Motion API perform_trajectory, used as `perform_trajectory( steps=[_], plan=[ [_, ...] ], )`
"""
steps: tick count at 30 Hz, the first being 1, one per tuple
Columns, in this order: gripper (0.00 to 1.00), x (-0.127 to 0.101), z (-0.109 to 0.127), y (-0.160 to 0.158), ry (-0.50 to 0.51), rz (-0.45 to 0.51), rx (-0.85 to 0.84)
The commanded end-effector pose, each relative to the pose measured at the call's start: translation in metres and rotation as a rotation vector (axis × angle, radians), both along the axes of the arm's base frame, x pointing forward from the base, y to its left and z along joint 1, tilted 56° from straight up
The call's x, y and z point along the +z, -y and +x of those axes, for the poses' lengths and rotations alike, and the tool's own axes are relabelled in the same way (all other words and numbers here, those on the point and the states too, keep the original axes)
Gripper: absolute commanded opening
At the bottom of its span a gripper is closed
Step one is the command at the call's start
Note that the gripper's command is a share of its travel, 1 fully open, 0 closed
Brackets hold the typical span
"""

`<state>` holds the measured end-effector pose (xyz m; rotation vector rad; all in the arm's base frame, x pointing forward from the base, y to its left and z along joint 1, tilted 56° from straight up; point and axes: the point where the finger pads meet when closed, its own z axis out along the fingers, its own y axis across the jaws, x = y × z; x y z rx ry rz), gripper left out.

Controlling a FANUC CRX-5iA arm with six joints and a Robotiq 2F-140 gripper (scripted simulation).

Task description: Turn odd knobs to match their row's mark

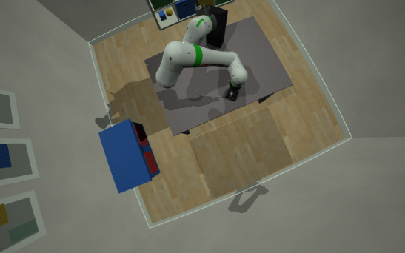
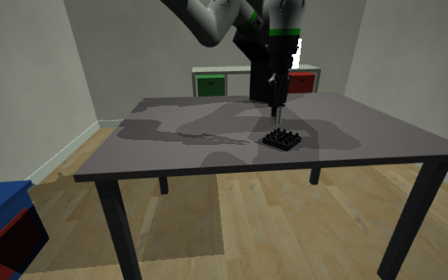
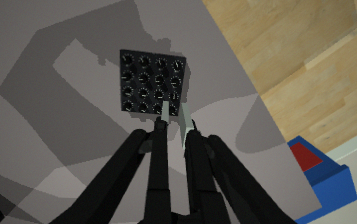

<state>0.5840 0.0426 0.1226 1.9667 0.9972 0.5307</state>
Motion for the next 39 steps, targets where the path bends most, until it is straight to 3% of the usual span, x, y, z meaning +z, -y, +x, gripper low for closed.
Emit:
perform_trajectory(
  steps=[1, 39],
  plan=[
    [0.12, 0.000, 0.000, 0.000, 0.000, 0.000, 0.000],
    [0.12, -0.015, 0.019, 0.014, 0.000, 0.000, 0.000]
  ],
)
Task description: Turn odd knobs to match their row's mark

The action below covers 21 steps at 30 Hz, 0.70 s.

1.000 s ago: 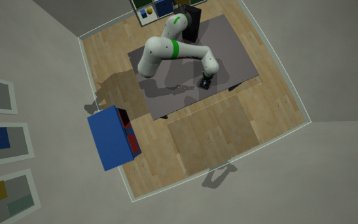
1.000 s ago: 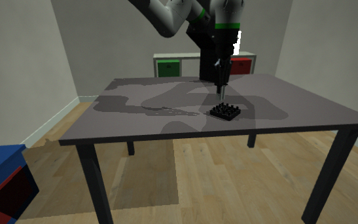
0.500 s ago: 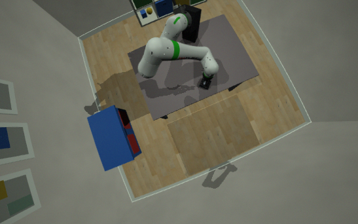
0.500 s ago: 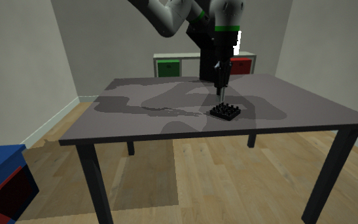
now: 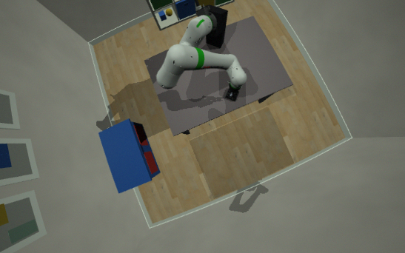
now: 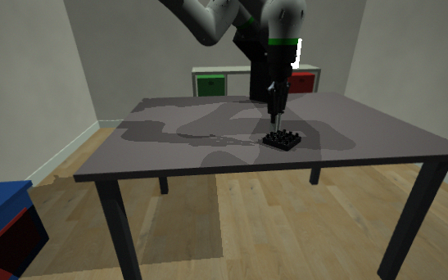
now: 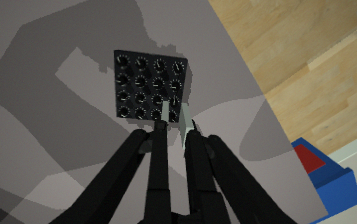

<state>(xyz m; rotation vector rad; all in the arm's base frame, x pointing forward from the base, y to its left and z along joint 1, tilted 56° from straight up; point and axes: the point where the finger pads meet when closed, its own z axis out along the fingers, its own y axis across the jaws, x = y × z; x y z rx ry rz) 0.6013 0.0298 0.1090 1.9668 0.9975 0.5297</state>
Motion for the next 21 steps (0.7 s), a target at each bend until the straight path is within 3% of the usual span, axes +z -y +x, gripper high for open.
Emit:
perform_trajectory(
  steps=[1, 21],
  plan=[
    [0.12, -0.0021, 0.0027, 0.0017, 0.000, 0.000, 0.000],
    [0.12, -0.0091, 0.0118, 0.0084, 0.000, 0.000, 0.000]
  ],
)
